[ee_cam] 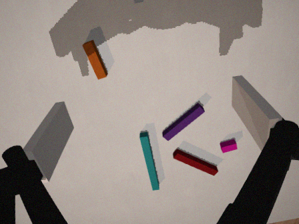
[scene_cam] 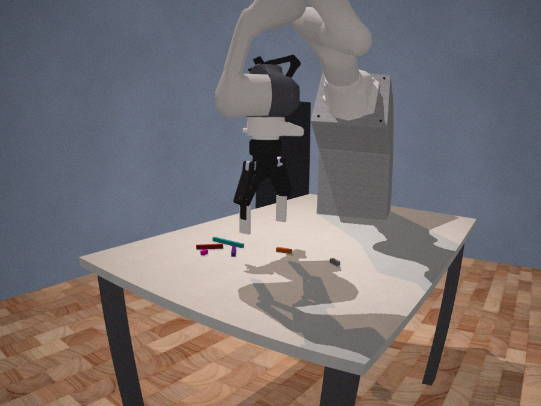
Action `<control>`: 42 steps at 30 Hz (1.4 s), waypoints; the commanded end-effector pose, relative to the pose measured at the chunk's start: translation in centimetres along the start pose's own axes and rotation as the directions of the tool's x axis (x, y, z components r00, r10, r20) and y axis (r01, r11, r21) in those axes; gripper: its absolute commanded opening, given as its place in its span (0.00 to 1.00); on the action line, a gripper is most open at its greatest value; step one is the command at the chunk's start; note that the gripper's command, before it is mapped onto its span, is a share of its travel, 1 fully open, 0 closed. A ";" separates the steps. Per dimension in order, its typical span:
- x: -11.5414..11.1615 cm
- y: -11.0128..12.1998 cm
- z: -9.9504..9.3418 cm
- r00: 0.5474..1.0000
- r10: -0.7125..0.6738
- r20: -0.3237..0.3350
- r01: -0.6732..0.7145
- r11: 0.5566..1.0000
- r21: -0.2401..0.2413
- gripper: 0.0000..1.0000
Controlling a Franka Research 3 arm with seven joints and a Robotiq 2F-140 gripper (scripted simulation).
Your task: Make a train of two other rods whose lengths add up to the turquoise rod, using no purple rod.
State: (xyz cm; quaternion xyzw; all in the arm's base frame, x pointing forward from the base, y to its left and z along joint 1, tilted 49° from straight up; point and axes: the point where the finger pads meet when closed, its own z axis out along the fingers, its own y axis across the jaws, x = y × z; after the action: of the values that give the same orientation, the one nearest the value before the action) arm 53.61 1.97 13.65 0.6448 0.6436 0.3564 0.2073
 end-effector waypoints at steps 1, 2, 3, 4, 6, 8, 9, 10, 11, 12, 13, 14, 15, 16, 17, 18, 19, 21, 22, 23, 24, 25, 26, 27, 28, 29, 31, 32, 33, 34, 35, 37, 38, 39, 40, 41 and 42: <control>0.1 0.0 0.0 1.000 -0.005 -0.001 0.005 1.000 -0.002 1.00; 0.1 0.0 0.0 1.000 -0.005 -0.001 0.005 1.000 -0.002 1.00; 0.1 0.0 0.0 1.000 -0.005 -0.001 0.005 1.000 -0.002 1.00; 0.1 0.0 0.0 1.000 -0.005 -0.001 0.005 1.000 -0.002 1.00; 0.1 0.0 0.0 1.000 -0.005 -0.001 0.005 1.000 -0.002 1.00; 0.1 0.0 0.0 1.000 -0.005 -0.001 0.005 1.000 -0.002 1.00; 0.1 0.0 0.0 1.000 -0.005 -0.001 0.005 1.000 -0.002 1.00; 0.1 0.0 0.0 1.000 -0.005 -0.001 0.005 1.000 -0.002 1.00; 0.1 0.0 0.0 1.000 -0.005 -0.001 0.005 1.000 -0.002 1.00; 0.1 0.0 0.0 1.000 -0.005 -0.001 0.005 1.000 -0.002 1.00; 0.1 0.0 0.0 1.000 -0.005 -0.001 0.005 1.000 -0.002 1.00; 0.1 0.0 0.0 1.000 -0.005 -0.001 0.005 1.000 -0.002 1.00; 0.1 0.0 0.0 1.000 -0.005 -0.001 0.005 1.000 -0.002 1.00; 0.1 0.0 0.0 1.000 -0.005 -0.001 0.005 1.000 -0.002 1.00; 0.1 0.0 0.0 1.000 -0.005 -0.001 0.005 1.000 -0.002 1.00; 0.1 0.0 0.0 1.000 -0.005 -0.001 0.005 1.000 -0.002 1.00; 0.1 0.0 0.0 1.000 -0.005 -0.001 0.005 1.000 -0.002 1.00; 0.1 0.0 0.0 1.000 -0.005 -0.001 0.005 1.000 -0.002 1.00; 0.1 0.0 0.0 1.000 -0.005 -0.001 0.005 1.000 -0.002 1.00; 0.1 0.0 0.0 1.000 -0.005 -0.001 0.005 1.000 -0.002 1.00; 0.1 0.0 0.0 1.000 -0.005 -0.001 0.005 1.000 -0.002 1.00; 0.1 0.0 0.0 1.000 -0.005 -0.001 0.005 1.000 -0.002 1.00; 0.1 0.0 0.0 1.000 -0.005 -0.001 0.005 1.000 -0.002 1.00; 0.1 0.0 0.0 1.000 -0.006 -0.001 0.006 1.000 -0.002 1.00; 0.0 -0.1 0.0 1.000 -0.016 -0.001 0.016 1.000 0.002 1.00; 0.0 -0.4 -0.1 0.999 -0.040 0.000 0.040 0.999 0.011 1.00; -0.4 -1.8 -0.2 0.988 -0.152 -0.001 0.152 0.987 0.054 1.00; -0.6 -2.3 -0.3 0.981 -0.196 -0.003 0.195 0.978 0.070 1.00; -0.6 -2.3 -0.3 0.981 -0.196 -0.003 0.195 0.978 0.070 1.00; -0.6 -2.3 -0.3 0.981 -0.196 -0.003 0.195 0.978 0.070 1.00; -0.9 -3.0 -0.4 0.966 -0.257 -0.007 0.256 0.962 0.092 1.00; -1.1 -3.5 -0.5 0.953 -0.304 -0.012 0.304 0.947 0.110 1.00; -1.2 -3.8 -0.5 0.945 -0.328 -0.016 0.327 0.938 0.118 1.00; -1.3 -4.1 -0.6 0.936 -0.351 -0.019 0.350 0.928 0.126 1.00; -1.4 -4.3 -0.6 0.927 -0.374 -0.022 0.373 0.918 0.134 1.00; -1.5 -4.6 -0.7 0.918 -0.396 -0.026 0.396 0.907 0.142 1.00; -1.6 -4.8 -0.8 0.908 -0.418 -0.030 0.418 0.896 0.149 1.00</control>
State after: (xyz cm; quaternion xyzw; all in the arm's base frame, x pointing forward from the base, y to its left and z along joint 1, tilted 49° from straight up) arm 50.76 1.12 11.04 0.5536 0.7522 0.2838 0.2174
